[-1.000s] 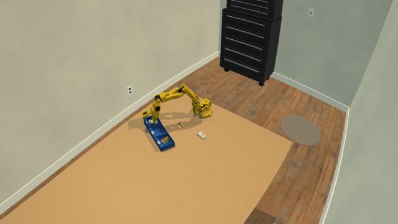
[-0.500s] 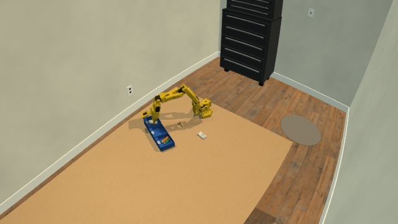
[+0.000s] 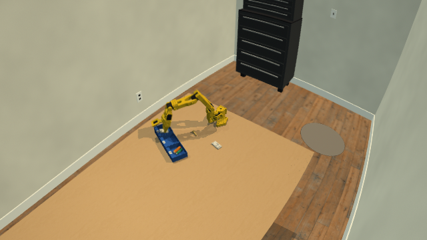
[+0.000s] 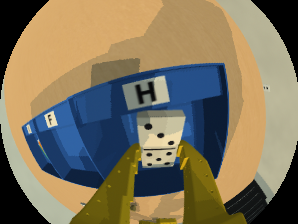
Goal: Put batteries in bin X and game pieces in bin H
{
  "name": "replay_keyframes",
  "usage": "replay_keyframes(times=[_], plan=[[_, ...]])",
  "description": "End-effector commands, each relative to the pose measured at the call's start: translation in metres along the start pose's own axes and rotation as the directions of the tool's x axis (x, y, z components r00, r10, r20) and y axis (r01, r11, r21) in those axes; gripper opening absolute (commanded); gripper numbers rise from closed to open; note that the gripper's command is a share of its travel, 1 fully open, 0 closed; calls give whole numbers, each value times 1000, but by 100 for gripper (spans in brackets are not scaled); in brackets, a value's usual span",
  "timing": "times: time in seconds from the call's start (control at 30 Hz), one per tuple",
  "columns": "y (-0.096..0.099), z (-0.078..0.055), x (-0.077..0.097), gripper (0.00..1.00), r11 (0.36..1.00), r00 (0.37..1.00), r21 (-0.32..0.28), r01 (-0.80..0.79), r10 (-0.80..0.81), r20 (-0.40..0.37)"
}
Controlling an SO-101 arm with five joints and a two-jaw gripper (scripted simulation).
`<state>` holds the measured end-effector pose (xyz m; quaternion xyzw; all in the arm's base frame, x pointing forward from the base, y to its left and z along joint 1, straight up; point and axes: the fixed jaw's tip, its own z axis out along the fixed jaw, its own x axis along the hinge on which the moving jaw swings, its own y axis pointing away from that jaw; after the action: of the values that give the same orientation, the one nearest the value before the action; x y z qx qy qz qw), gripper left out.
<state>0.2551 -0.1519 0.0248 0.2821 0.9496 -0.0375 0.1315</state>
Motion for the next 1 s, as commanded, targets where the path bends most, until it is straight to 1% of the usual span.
replay_keyframes(times=[0.0, 0.23, 0.3, 0.57, 0.7, 0.97], plan=[[-3, -14, -11, 3, 1000, 997, 1, -3, 3, 72], [-3, -14, -11, 12, 1000, 997, 1, -3, 3, 72], [-3, -14, -11, 12, 1000, 997, 1, -3, 3, 72], [-3, -14, -11, 21, 1000, 997, 1, -3, 3, 72], [-3, -14, -11, 23, 1000, 997, 1, -3, 3, 72], [-3, -14, -12, 23, 1000, 997, 1, -3, 3, 72]])
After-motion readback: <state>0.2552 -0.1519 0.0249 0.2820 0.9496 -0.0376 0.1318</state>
